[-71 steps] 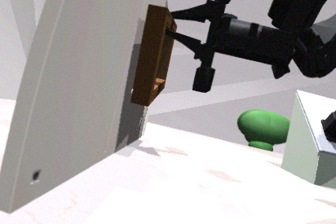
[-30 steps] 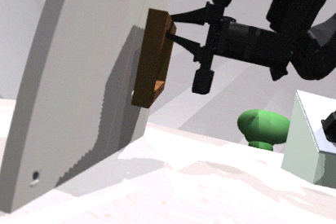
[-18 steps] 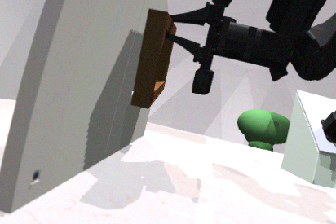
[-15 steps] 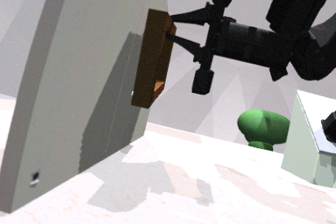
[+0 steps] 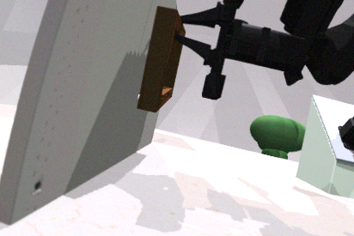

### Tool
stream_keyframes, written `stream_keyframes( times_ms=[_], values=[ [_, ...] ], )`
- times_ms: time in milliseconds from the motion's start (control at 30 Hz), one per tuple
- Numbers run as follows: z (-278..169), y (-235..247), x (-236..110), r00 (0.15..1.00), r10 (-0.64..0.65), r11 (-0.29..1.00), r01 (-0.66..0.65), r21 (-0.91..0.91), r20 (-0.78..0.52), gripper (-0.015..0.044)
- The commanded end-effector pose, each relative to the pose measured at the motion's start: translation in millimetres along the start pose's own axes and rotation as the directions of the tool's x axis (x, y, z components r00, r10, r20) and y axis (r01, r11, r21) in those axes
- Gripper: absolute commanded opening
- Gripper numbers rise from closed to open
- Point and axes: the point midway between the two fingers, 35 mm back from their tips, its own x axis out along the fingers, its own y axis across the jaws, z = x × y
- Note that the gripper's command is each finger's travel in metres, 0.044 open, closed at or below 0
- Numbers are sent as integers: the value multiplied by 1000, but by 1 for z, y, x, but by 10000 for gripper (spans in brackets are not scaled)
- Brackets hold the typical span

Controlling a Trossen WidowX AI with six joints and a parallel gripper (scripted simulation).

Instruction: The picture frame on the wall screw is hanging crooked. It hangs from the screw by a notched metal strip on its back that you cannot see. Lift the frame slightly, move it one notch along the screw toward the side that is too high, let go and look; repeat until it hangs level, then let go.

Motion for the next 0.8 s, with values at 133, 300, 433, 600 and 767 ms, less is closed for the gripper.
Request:
stream_keyframes(
  times_ms=[133, 300, 433, 600, 767],
  values=[
    [0, 0, 0, 1000, 1, 998, -1, 62, -1, 0],
    [0, 0, 0, 1000, 1, 995, -1, 98, -1, 0],
    [0, 0, 0, 1000, 1, 994, -1, 109, -1, 0],
    [0, 0, 0, 1000, 1, 990, -1, 140, -1, 0],
    [0, 0, 0, 1000, 1, 985, -1, 171, -1, 0]
  ],
)
